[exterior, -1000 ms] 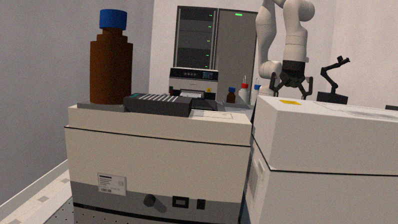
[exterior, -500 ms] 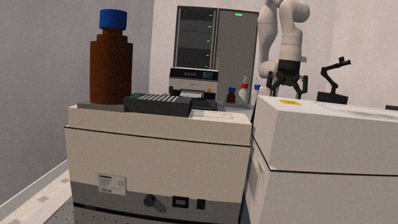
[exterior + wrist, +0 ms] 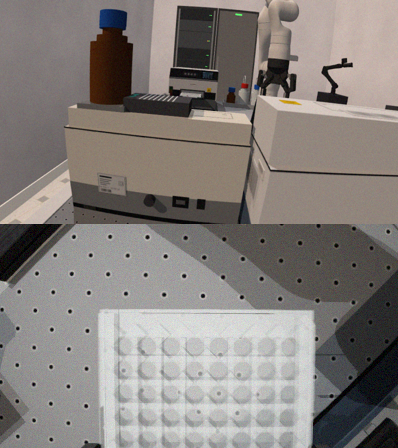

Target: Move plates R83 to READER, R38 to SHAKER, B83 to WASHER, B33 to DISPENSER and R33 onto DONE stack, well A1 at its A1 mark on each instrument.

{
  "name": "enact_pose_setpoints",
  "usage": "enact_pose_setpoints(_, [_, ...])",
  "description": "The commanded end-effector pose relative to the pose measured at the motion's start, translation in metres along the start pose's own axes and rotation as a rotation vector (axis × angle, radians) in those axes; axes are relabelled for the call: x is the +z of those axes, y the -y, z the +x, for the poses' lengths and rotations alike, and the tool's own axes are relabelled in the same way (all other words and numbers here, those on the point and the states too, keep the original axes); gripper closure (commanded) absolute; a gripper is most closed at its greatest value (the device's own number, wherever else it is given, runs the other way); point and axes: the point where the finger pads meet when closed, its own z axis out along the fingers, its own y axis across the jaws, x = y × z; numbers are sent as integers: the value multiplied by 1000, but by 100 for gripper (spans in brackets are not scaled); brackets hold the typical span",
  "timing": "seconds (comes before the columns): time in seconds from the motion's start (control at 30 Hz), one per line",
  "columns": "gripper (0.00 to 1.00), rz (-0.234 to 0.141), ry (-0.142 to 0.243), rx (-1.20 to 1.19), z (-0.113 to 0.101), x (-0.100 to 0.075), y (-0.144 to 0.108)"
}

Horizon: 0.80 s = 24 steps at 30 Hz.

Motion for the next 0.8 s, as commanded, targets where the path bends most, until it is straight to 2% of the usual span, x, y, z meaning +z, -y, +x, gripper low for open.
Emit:
enact_pose_setpoints(0.0, [6, -3, 5, 59, -4, -1, 6])
enact_pose_setpoints(0.3, [6, -3, 7, 138, -13, -2, 13])
enact_pose_setpoints(0.77, [6, -2, 0, 304, -41, -1, 46])
